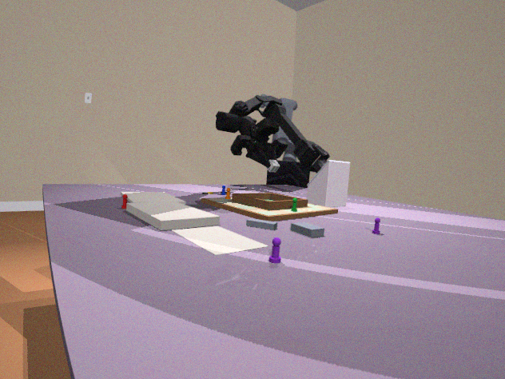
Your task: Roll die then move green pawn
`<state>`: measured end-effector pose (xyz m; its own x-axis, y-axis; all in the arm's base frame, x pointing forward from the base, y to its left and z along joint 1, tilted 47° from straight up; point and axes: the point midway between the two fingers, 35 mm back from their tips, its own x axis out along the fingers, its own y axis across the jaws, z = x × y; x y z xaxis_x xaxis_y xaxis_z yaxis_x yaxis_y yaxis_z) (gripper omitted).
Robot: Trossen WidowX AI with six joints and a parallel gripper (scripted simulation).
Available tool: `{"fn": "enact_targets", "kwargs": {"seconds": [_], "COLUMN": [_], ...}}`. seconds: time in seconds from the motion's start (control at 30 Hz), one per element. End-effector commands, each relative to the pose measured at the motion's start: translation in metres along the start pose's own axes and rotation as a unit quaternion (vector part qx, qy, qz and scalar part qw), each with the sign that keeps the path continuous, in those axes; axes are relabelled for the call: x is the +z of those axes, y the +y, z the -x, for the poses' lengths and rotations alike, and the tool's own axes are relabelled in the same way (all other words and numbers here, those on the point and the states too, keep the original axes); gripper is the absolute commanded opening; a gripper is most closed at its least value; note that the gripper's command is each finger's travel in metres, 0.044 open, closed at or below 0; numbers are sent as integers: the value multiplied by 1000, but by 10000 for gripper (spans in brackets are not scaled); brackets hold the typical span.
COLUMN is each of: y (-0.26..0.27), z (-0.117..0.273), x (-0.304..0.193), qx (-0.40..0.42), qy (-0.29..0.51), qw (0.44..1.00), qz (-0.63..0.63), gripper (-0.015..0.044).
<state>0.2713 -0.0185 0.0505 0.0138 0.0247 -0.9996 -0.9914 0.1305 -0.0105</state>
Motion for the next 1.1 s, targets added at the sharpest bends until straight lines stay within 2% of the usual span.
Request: {"fn": "enact_targets", "kwargs": {"seconds": [0.0, 0.47, 0.77, 0.9, 1.0, 1.07], "y": [-1, 0, 0, 0, 0, 0], "z": [1, 0, 1, 25, 26, 25], "x": [1, 0, 2, 29, 30, 30], "qx": [-1, 0, 0, -1, -1, 2], "qy": [-3, 0, 0, -3, -4, 5], "qw": [1000, 1000, 1000, 1000, 1000, 1000], "qz": [1, 0, 0, 1, 1, -1], "gripper": [0, 0, 236, 341, 420, 440]}}
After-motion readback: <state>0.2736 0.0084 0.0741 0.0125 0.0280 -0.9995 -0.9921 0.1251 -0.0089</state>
